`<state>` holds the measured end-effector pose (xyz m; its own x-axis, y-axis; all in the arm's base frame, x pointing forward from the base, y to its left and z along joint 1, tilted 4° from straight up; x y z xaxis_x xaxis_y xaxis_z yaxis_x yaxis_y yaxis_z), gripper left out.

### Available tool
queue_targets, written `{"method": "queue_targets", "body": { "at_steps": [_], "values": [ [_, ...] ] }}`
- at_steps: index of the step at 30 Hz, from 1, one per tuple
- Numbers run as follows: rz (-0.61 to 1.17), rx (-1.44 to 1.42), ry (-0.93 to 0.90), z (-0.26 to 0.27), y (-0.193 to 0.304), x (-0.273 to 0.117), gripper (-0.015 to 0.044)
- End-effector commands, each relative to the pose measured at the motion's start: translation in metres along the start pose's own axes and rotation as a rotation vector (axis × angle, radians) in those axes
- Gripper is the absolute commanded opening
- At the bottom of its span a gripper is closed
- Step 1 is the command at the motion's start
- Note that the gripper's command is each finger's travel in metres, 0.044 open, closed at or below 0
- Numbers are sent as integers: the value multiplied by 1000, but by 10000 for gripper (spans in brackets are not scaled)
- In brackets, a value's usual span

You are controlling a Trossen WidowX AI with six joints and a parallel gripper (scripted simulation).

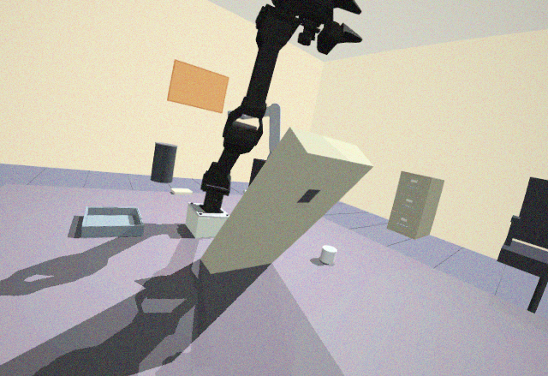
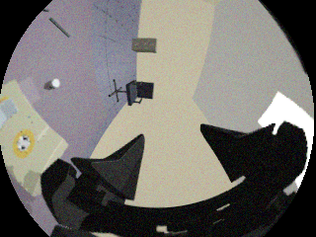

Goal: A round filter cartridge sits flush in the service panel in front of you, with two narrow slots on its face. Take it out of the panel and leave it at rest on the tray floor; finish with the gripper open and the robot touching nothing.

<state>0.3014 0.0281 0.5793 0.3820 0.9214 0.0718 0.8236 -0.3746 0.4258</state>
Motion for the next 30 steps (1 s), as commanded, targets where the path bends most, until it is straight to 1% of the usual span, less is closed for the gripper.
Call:
{"method": "queue_targets", "body": {
  "at_steps": [1,3,5,11,12,17,22,26,30],
  "values": [
    [7,-11,4,-2,-1,0,374],
    [62,-99,35,-18,-5,-5,321],
    [155,-248,33,-32,-6,-22,269],
    [407,-710,-51,-68,-16,-71,111],
    [453,-810,-75,-76,-20,-79,97],
    [642,-1315,-233,-113,-52,-105,97],
    [745,-1818,-458,-141,-92,-109,97],
    [741,-2212,-678,-151,-123,-97,97],
    [643,-2593,-906,-148,-150,-73,97]
  ]
}}
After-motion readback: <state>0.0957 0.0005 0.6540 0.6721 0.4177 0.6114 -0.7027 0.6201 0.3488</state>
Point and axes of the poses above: the point midway between the two fingers, 35 mm back from their tips, its own x axis out along the fingers, its own z axis across the jaws, y = z × x, the point moved 2 cm from there along -x, back along the fingers, and after that the axes turned 6 degrees about -x, right-handed, at the moved point
